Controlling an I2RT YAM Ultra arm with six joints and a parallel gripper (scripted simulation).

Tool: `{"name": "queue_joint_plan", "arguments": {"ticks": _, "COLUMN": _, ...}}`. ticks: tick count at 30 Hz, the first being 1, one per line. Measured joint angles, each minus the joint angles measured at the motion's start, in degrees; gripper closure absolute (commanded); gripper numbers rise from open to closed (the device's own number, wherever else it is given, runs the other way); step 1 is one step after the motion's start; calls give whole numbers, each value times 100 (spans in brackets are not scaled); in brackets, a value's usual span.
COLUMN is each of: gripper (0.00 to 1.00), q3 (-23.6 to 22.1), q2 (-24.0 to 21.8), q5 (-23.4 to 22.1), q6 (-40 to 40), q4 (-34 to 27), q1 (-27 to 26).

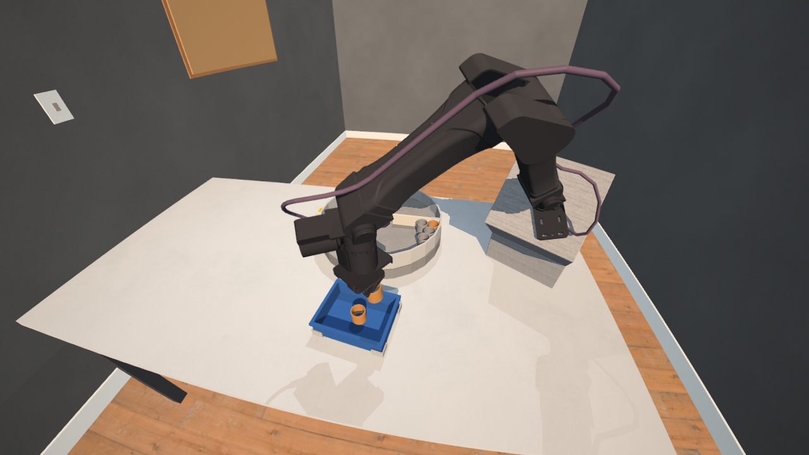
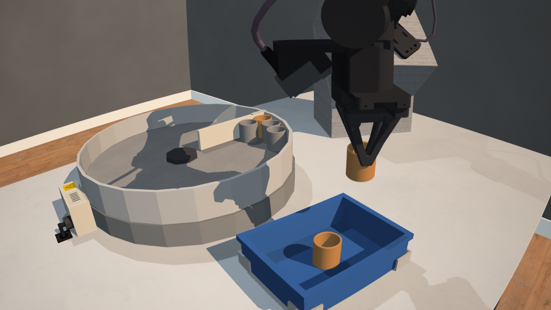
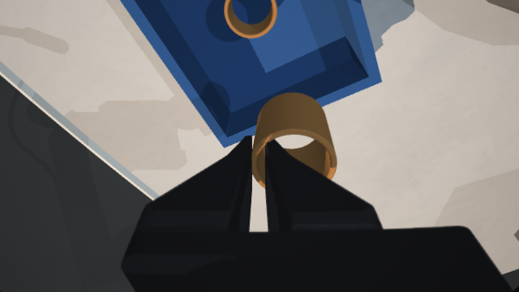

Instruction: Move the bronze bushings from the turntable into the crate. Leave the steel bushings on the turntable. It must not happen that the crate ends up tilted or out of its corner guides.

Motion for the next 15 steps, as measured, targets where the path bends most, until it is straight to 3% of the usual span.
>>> {"name": "queue_joint_plan", "arguments": {"ticks": 9, "gripper": 100, "q3": 2, "q2": 17, "q5": 22, "q6": 33, "q4": 24, "q1": 61}}
{"name": "queue_joint_plan", "arguments": {"ticks": 15, "gripper": 100, "q3": 0, "q2": 302, "q5": 81, "q6": 144, "q4": 304, "q1": 262}}
